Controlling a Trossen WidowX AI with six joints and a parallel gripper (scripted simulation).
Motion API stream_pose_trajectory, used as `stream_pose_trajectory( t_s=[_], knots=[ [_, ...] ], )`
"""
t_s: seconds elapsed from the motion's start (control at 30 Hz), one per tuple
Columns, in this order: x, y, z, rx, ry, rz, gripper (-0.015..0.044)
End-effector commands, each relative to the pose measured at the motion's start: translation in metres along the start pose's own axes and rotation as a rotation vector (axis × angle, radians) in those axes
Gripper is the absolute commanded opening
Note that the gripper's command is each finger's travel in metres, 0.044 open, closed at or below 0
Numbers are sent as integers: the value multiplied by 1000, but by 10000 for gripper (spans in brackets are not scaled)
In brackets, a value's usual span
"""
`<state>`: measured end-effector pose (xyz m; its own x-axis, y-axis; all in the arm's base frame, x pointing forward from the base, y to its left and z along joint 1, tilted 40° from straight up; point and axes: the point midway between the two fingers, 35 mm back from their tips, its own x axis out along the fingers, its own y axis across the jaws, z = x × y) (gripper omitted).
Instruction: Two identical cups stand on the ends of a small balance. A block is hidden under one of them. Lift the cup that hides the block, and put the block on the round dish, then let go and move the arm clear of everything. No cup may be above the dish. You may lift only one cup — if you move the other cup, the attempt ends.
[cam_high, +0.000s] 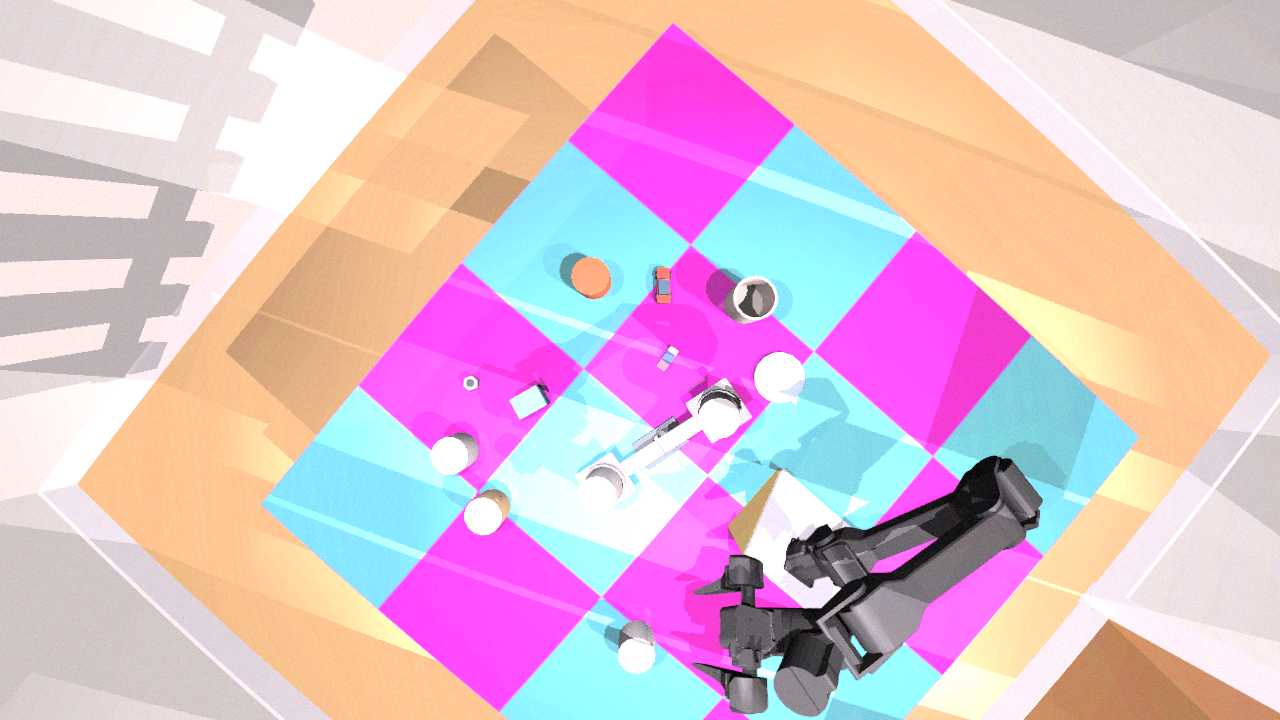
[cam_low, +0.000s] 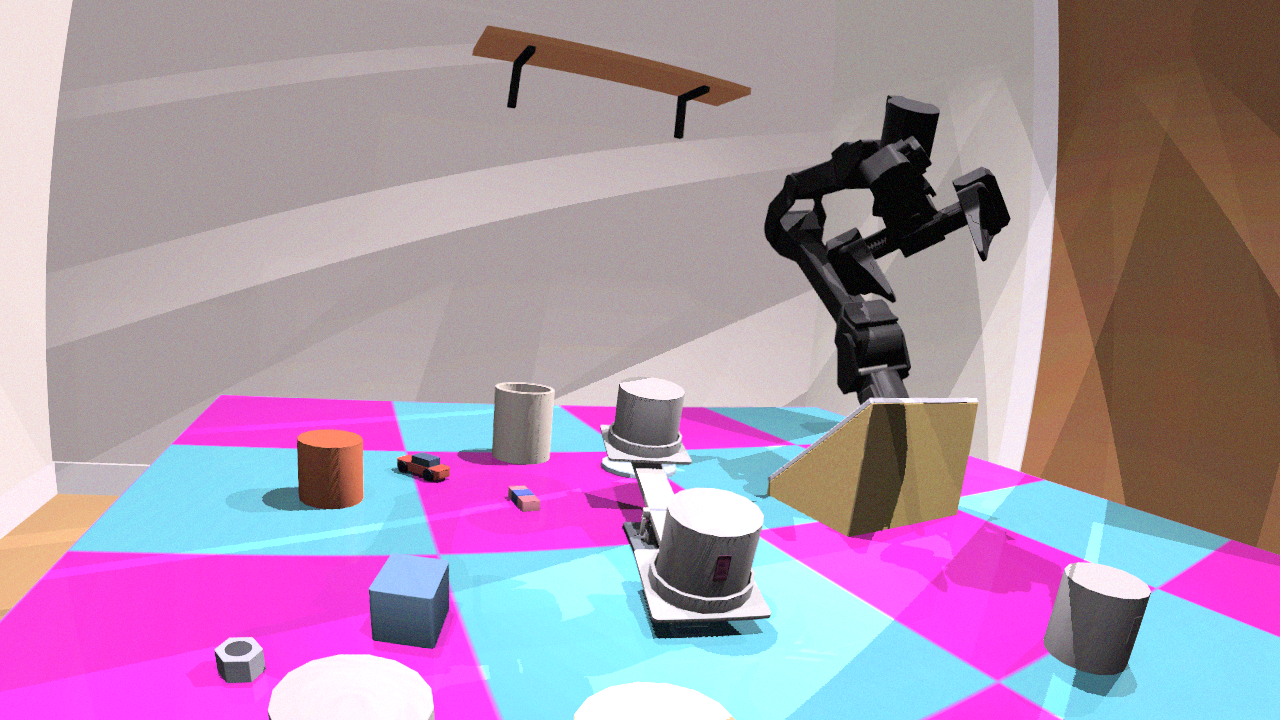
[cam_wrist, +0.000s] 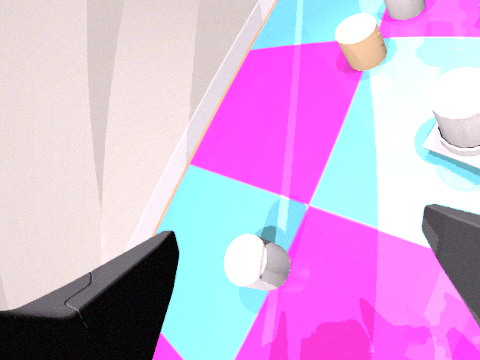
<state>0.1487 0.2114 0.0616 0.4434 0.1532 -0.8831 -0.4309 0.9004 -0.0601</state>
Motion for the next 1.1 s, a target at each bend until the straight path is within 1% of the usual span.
stream_pose_trajectory(
  t_s=[0.0,0.4,0.8,0.97,1.07],
  knots=[
    [5,-15,1,64,17,-116,440],
    [8,-64,-3,195,23,-486,440],
    [-3,-104,8,237,-82,-838,440],
    [-9,-115,17,222,-152,-953,440],
    [-10,-116,18,219,-161,-966,440]
  ],
)
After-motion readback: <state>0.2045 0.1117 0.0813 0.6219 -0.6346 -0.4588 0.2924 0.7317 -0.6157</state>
